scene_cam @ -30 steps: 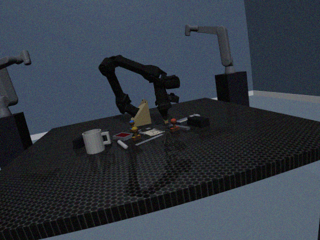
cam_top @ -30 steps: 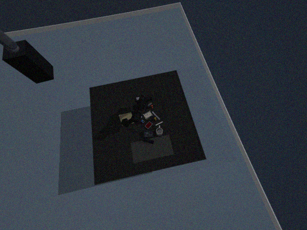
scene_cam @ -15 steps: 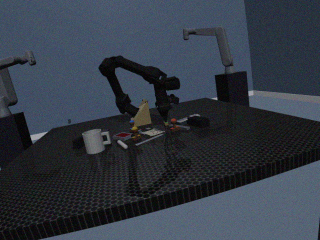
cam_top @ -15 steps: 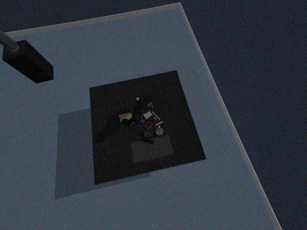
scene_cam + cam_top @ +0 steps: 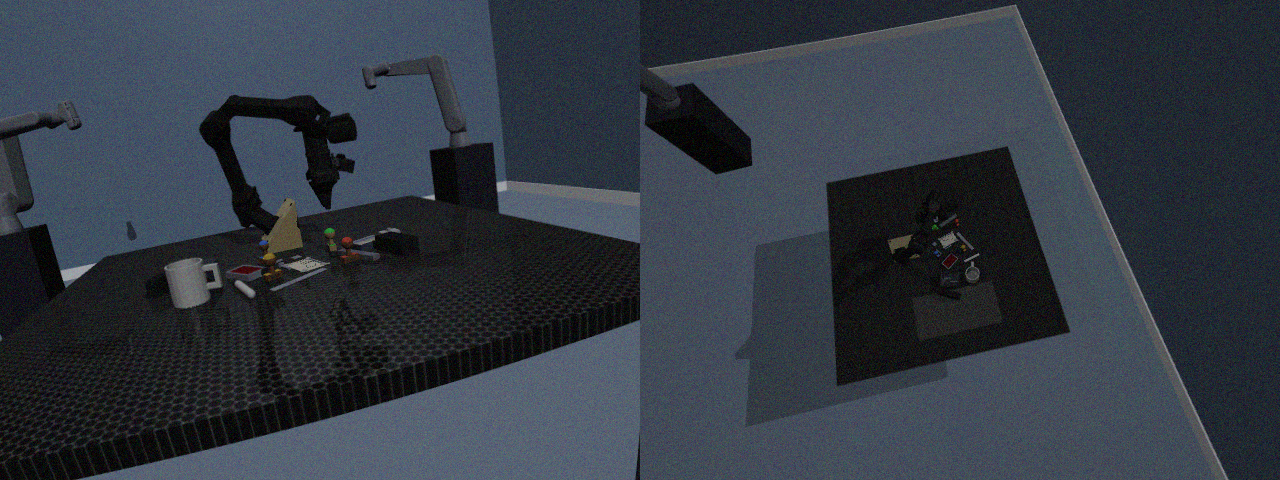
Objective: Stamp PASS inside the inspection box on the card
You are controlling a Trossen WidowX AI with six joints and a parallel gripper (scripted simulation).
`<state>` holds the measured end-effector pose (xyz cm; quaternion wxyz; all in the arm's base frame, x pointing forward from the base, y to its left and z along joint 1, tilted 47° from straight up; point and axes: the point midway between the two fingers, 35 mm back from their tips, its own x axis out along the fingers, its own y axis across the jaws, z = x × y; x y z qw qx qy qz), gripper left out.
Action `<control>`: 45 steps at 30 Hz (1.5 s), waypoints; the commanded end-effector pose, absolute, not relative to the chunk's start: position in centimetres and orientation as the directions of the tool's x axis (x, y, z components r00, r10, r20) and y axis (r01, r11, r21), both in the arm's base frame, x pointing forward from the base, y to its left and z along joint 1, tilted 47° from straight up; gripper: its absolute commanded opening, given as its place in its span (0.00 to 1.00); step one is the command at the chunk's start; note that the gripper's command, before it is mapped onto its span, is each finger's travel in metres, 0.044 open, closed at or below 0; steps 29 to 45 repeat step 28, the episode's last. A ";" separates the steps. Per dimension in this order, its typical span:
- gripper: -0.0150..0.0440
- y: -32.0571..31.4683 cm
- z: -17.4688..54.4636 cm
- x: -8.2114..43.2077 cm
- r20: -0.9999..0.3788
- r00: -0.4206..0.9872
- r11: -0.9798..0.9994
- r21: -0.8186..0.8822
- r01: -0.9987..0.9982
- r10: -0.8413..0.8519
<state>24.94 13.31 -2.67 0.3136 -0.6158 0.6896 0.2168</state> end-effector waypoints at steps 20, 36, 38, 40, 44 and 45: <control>0.71 14.9 -0.6 24.7 -0.697 -0.049 0.150 -0.086 -0.985 -0.715; 0.71 14.9 -0.6 24.7 -0.697 -0.049 0.150 -0.086 -0.985 -0.715; 0.71 14.9 -0.6 24.7 -0.697 -0.049 0.150 -0.086 -0.985 -0.715; 0.71 14.9 -0.6 24.7 -0.697 -0.049 0.150 -0.086 -0.985 -0.715; 0.71 14.9 -0.6 24.7 -0.697 -0.049 0.150 -0.086 -0.985 -0.715; 0.71 14.9 -0.6 24.7 -0.697 -0.049 0.150 -0.086 -0.985 -0.715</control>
